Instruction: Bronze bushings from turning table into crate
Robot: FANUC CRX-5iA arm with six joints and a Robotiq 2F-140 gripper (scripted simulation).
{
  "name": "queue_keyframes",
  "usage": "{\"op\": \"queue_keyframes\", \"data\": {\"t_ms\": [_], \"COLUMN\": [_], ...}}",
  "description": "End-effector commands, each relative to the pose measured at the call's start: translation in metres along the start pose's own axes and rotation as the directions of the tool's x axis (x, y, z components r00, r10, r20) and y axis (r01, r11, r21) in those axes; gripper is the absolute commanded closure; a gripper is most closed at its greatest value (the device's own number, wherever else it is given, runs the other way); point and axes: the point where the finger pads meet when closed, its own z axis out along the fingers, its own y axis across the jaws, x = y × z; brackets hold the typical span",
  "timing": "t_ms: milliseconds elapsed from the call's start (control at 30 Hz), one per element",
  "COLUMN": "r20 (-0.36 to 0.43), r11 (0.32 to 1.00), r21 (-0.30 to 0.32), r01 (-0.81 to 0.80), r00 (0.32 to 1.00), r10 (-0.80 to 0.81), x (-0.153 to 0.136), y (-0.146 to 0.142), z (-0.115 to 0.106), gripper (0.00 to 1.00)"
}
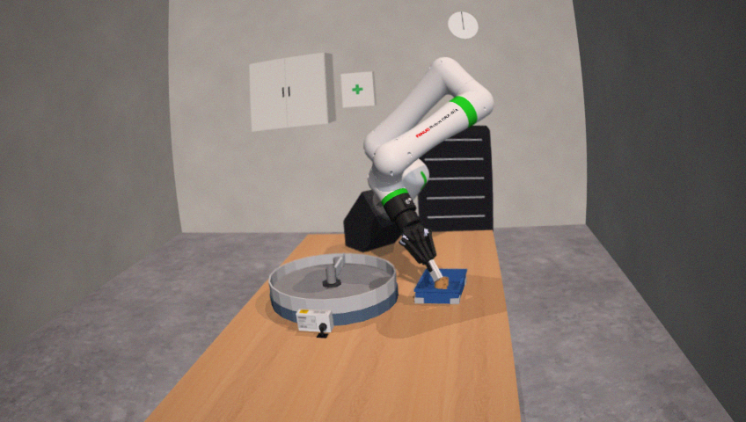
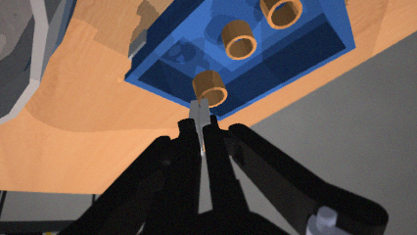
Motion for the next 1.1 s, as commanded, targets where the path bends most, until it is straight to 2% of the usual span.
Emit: {"op": "queue_keyframes", "data": {"t_ms": [0,333,1067], "r20": [0.0,0.0,0.0], "r11": [1.0,1.0,1.0], "r21": [0.0,0.0,0.0], "r01": [0.0,0.0,0.0], "r00": [1.0,1.0,1.0], "r10": [0.0,0.0,0.0], "x": [0.004,0.013,0.015], "y": [0.0,-0.001,-0.001], "z": [0.005,0.016,0.018], "gripper": [1.0,1.0,1.0]}}
